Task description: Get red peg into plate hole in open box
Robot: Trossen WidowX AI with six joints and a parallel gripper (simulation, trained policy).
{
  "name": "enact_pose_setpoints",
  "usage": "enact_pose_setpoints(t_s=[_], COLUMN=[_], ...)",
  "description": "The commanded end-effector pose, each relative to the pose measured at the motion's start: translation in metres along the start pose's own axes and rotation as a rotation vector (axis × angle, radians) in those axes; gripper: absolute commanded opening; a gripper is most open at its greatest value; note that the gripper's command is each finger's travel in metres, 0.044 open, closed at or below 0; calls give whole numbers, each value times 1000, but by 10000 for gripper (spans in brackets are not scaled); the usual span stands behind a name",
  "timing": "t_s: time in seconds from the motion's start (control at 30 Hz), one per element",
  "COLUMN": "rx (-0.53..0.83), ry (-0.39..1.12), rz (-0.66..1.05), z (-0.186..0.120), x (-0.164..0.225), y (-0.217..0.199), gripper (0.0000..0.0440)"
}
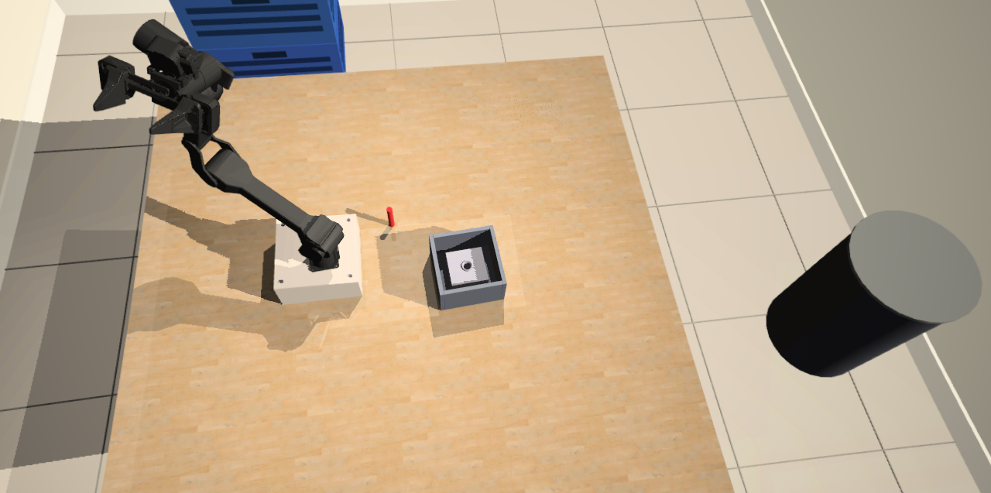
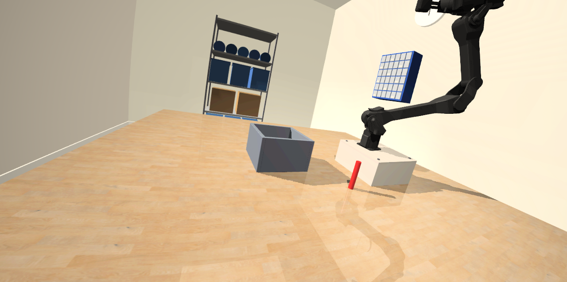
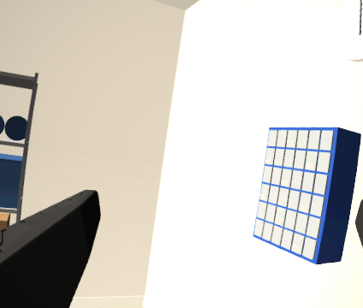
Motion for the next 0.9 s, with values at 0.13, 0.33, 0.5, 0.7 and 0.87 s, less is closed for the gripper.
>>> enact_pose_setpoints(t_s=[0.13,0.33,0.5,0.7,0.87], rx=[-232,-414,-573,-751,-902], ry=[35,81,128,200,277], rz=[-47,-93,-130,-173,-202], z=[16,8,-11,-46,-84], x=[14,37,60,92,121], y=[112,194,253,314,353], gripper=[425,433,436,440,440])
Point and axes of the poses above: the point midway between the two fingers, 35 mm back from their tips, its own z axis out along the fingers, its own y axis across the jaws, x = y × z, the point moved 3 cm from there along -z, back along the fingers, and after that the axes turned 9 degrees about z, right-handed, at the moved point
